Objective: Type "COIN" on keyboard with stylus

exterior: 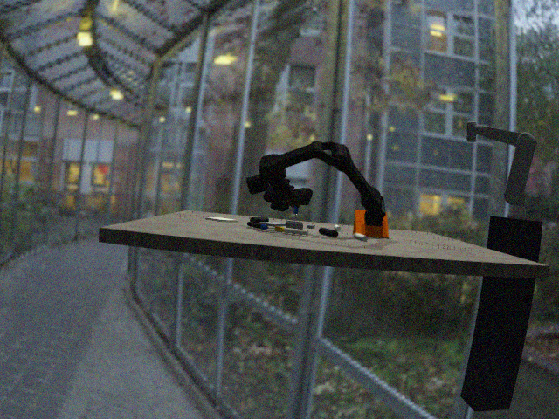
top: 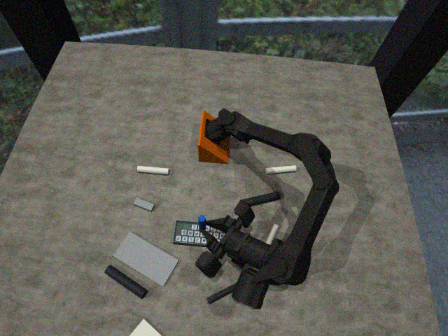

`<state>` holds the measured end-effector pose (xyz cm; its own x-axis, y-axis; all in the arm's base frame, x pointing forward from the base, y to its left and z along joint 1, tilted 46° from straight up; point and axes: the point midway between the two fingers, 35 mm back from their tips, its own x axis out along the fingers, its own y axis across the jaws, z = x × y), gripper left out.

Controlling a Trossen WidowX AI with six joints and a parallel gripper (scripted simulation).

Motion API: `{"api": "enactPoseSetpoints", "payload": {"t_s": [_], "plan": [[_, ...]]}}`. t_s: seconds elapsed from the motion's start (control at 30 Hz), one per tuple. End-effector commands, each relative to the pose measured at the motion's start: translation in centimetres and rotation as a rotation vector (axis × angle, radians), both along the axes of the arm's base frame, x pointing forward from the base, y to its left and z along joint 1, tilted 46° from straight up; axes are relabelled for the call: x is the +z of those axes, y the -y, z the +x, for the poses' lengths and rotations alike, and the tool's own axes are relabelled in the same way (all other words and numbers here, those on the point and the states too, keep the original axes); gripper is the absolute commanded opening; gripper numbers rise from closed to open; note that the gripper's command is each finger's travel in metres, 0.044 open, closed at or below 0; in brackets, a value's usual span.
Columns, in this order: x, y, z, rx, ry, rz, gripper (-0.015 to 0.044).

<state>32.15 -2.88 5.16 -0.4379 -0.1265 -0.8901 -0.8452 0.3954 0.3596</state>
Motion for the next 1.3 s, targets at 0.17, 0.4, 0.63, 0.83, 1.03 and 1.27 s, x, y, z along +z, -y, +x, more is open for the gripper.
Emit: {"api": "enactPoseSetpoints", "payload": {"t_s": [0.17,0.4,0.63,0.83,1.03,1.27], "plan": [[1.0,1.0,0.0,-0.007,0.013,-0.003,0.0084],[2.8,-0.1,-0.4,0.072,0.092,-0.008,0.0038],[4.6,-1.2,-0.9,0.159,0.180,-0.014,0.0000],[6.1,-2.1,-1.5,0.233,0.255,-0.019,0.0000],[7.4,-2.9,-2.3,0.306,0.330,-0.024,0.0000],[8.4,-3.5,-2.9,0.359,0.386,-0.028,0.0000]]}}
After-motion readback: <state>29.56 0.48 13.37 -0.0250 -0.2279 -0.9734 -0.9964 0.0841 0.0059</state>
